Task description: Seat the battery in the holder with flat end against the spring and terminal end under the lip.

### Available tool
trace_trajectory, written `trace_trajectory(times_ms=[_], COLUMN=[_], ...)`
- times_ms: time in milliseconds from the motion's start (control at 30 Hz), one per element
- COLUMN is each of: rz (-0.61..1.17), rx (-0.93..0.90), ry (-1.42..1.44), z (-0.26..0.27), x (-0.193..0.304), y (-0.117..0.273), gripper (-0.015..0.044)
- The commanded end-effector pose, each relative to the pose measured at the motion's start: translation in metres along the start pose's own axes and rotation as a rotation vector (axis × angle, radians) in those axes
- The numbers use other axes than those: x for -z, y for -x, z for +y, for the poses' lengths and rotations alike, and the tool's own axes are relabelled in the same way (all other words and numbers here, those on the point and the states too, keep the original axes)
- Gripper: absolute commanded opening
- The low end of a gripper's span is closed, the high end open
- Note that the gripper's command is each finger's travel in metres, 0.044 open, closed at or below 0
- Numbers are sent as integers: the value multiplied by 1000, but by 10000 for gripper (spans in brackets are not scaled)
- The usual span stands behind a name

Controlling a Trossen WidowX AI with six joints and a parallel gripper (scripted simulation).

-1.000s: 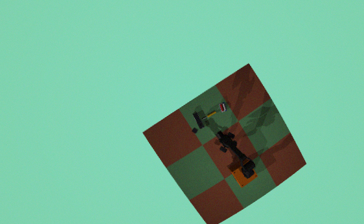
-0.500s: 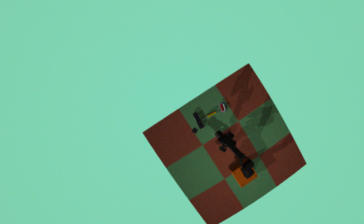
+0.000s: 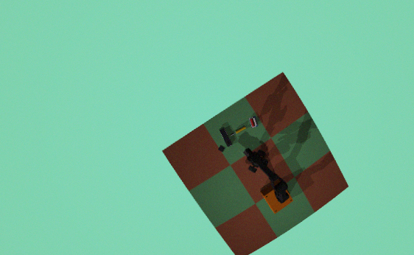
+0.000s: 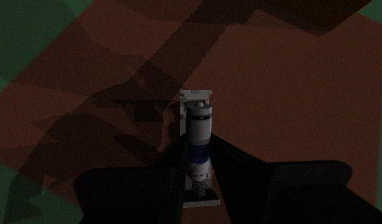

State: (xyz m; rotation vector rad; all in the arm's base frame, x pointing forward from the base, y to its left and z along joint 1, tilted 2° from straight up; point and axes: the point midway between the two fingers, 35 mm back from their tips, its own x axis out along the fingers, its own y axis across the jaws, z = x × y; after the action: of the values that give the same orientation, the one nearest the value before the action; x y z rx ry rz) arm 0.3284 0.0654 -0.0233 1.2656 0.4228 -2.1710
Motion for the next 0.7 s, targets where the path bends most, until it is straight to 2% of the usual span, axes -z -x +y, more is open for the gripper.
trace_trajectory(times_ms=[0, 667], rz=[10, 31], rx=[1, 8], ry=[-4, -4], z=[0, 0], x=[5, 10], y=[3, 5], gripper=[65, 65])
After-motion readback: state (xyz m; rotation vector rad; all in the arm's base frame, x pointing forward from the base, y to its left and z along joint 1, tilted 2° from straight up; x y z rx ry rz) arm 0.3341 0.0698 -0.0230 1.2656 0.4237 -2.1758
